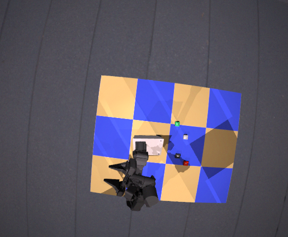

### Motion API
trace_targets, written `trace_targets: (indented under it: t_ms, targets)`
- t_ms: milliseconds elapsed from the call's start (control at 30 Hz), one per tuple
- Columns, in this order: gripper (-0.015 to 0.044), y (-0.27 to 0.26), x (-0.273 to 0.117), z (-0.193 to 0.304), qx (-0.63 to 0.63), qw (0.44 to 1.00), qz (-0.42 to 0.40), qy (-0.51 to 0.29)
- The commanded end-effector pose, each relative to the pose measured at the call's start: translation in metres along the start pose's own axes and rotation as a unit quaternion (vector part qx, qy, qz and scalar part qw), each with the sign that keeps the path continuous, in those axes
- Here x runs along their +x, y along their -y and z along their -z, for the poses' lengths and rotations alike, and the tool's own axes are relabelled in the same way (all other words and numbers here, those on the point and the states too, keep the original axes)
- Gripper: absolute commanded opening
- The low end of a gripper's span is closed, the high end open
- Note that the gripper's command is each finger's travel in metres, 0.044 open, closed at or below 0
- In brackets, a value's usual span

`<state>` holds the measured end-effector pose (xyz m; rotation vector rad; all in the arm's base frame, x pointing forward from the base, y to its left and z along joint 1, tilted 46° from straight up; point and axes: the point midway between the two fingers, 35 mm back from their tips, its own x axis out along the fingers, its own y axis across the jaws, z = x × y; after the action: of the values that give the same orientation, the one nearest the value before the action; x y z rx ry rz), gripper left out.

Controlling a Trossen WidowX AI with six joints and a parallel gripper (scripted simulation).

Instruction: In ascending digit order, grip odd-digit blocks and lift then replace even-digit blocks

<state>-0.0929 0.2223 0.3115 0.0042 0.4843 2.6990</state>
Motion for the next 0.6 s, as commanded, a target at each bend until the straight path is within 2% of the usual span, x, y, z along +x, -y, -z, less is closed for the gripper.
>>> trace_targets:
  t_ms: [0,33,133,267,400,567]
  targets:
    - [0.04,0.005,-0.001,0.0,0.005,1.0,0.011,0.0]
    - [0.04,0.018,-0.005,0.002,0.022,0.999,0.043,-0.001]
    - [0.04,0.09,-0.043,0.017,0.119,0.968,0.222,-0.006]
    - [0.04,0.136,-0.089,0.038,0.199,0.912,0.358,-0.012]
    - [0.04,0.168,-0.147,0.069,0.281,0.829,0.483,-0.02]
    - [0.04,0.182,-0.221,0.113,0.373,0.7,0.608,-0.034]
